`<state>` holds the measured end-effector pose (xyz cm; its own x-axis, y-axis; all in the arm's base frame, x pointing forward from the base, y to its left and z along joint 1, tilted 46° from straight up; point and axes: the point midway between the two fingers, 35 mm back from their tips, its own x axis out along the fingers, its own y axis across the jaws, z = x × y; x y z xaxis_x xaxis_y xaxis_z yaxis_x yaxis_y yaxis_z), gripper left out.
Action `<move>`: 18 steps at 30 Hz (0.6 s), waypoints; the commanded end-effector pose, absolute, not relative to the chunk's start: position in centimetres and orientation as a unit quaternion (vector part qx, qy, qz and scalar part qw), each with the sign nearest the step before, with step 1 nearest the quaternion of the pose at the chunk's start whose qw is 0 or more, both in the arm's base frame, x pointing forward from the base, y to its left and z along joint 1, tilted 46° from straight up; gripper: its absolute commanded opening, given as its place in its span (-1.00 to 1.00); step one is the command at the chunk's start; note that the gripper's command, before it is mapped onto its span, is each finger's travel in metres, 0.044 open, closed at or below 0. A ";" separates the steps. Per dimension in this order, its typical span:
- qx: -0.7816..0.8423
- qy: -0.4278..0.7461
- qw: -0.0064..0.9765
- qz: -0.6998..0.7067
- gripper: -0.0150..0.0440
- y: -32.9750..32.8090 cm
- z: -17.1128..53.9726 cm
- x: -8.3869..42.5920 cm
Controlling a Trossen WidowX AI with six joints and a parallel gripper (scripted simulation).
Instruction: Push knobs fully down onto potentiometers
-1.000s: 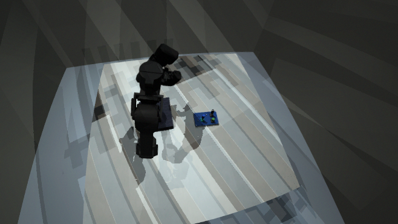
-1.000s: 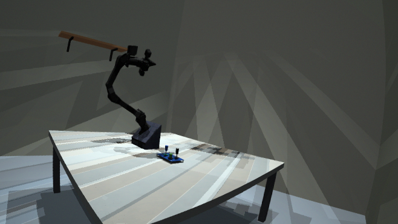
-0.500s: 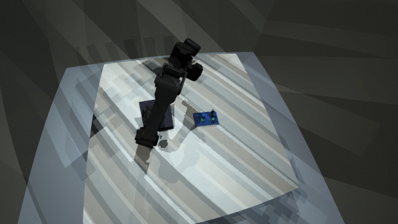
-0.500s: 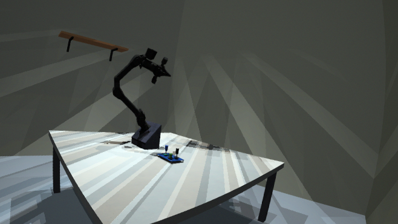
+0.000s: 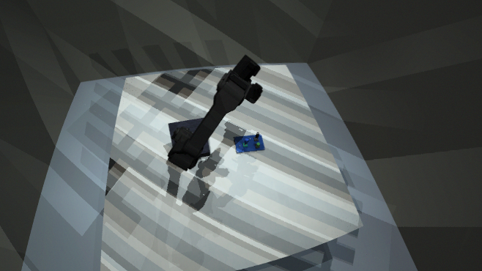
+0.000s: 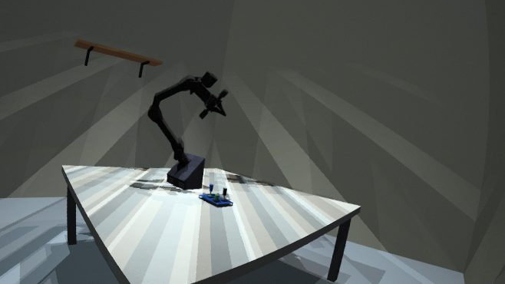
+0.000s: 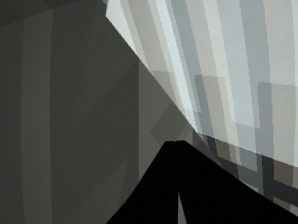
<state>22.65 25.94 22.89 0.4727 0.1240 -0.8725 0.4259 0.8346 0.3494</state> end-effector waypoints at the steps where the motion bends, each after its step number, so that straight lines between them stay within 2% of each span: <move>1: 0.237 0.501 0.823 -0.123 -0.49 24.4 21.0 24.4; 18: -0.001 0.507 0.827 -0.242 -0.49 14.3 13.0 30.9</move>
<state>30.19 16.51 14.77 0.4083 -0.3194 -0.8552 0.4179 0.8983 -0.1360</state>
